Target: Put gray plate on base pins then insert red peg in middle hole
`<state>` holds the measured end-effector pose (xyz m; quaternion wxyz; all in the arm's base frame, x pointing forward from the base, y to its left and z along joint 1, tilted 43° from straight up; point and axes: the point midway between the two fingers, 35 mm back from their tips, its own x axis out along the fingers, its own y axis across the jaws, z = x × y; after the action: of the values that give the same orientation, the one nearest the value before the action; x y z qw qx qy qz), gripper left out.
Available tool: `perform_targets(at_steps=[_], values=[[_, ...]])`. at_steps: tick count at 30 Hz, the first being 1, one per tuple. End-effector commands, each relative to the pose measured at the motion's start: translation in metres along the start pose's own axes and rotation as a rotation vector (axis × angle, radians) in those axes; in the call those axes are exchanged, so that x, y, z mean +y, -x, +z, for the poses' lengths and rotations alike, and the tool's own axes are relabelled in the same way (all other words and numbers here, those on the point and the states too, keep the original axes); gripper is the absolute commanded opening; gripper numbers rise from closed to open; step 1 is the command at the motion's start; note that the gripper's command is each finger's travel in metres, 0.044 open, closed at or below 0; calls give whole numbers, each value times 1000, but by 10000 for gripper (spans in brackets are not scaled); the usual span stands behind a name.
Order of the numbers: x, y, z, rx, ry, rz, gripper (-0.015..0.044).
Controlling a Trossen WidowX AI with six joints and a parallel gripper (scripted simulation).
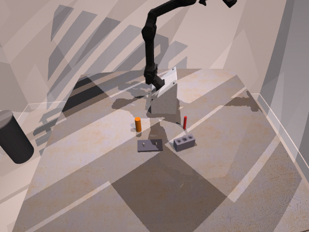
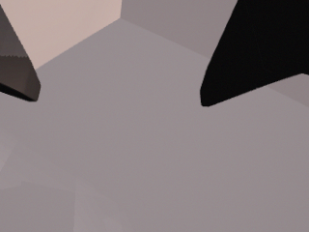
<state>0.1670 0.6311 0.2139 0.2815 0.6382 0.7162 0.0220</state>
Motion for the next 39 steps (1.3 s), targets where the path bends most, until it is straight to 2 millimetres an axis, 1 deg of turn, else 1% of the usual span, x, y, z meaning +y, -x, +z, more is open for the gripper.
perform_targets(at_steps=[1, 4, 6, 11, 14, 17, 22, 27, 31, 34, 37, 39], values=[[18, 7, 58, -168, 8, 36, 440], [31, 18, 102, -299, 16, 55, 440], [39, 29, 135, -397, 11, 65, 440], [53, 65, 214, -645, -2, 66, 440], [57, 92, 259, -792, -11, 49, 440], [57, 124, 301, -941, -21, 16, 440], [50, 184, 361, -1179, -39, -74, 440], [34, 250, 409, -1403, -62, -215, 440], [17, 306, 438, -1563, -83, -368, 440], [2, 348, 453, -1663, -100, -504, 440], [-14, 388, 462, -1745, -117, -660, 440], [-20, 404, 465, -1771, -123, -726, 440]])
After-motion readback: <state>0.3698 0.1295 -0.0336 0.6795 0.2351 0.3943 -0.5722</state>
